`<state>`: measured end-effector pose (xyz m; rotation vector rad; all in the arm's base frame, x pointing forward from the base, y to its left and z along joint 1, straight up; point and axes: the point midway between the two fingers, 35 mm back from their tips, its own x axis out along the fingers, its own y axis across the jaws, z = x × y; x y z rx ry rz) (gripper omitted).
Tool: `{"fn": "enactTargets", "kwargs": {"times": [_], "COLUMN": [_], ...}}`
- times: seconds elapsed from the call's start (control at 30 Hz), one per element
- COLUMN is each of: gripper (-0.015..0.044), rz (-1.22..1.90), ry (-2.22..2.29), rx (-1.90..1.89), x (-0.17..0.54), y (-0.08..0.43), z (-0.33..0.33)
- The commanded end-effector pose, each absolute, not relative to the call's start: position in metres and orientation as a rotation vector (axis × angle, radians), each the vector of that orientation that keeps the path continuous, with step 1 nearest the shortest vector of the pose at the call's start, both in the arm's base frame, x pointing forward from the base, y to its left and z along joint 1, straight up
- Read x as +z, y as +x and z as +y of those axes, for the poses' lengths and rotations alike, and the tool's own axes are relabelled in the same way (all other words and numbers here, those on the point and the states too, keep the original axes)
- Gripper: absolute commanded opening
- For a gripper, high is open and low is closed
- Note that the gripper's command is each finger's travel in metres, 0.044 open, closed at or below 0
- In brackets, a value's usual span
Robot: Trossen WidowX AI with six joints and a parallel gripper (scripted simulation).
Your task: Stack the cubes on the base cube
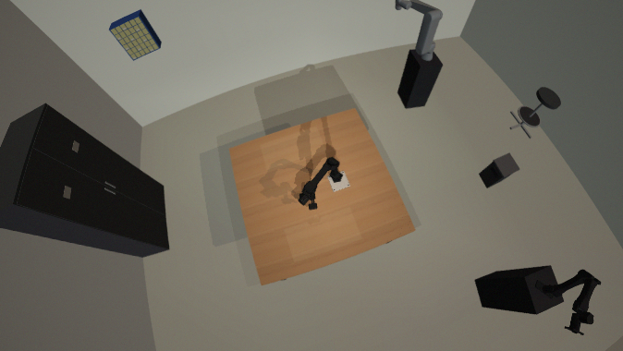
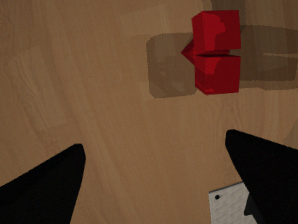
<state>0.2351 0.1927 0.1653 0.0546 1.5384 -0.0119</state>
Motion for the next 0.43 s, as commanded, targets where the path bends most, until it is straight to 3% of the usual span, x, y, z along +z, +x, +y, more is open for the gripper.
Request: {"fn": "enactTargets", "kwargs": {"times": [0.0, 0.4], "gripper": [0.0400, 0.0400], "rz": [1.552, 1.552], "ry": [0.047, 0.047], "rx": [-0.012, -0.012], "x": [0.1634, 0.1635], "y": [0.2116, 0.2101], "z": [0.2305, 0.2325]}}
